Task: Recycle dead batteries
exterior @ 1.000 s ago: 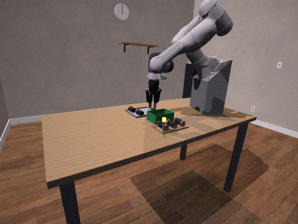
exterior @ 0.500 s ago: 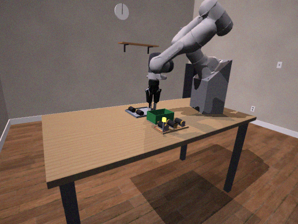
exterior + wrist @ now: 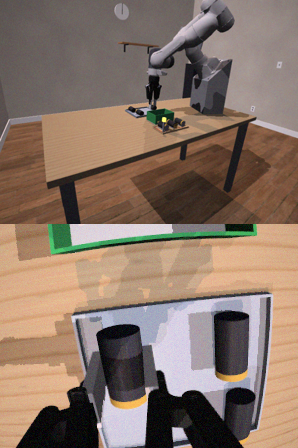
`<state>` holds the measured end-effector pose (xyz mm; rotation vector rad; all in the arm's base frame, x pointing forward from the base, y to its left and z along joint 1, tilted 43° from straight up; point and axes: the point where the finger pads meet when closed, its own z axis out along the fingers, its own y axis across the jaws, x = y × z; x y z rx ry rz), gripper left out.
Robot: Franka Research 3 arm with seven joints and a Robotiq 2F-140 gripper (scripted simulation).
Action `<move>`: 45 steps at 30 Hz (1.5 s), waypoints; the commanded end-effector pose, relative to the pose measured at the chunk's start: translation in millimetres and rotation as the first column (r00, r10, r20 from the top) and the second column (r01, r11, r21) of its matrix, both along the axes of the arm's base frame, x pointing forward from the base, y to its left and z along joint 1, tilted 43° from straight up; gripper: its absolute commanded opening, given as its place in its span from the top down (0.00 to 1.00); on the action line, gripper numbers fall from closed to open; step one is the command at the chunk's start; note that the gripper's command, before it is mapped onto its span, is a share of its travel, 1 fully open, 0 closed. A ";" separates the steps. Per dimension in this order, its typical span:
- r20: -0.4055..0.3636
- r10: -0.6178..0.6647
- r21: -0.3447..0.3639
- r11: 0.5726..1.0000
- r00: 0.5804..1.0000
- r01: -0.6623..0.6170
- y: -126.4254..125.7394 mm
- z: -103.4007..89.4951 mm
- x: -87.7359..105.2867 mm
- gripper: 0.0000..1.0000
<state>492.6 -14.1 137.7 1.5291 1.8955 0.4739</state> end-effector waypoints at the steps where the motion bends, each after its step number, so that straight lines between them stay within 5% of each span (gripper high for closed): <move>1: -0.006 -0.014 0.004 1.000 1.000 0.014 -0.5 7.7 -9.9 0.84; 13: -0.006 -0.014 0.004 1.000 1.000 0.014 0.5 13.6 -15.4 0.84; 21: -0.006 -0.014 0.004 1.000 1.000 0.014 7.7 56.3 -54.9 0.84; 25: -0.006 -0.014 0.004 1.000 1.000 0.014 8.6 61.6 -59.7 0.84; 45: -0.001 -0.044 0.033 0.999 0.999 0.044 8.7 62.5 -60.6 0.84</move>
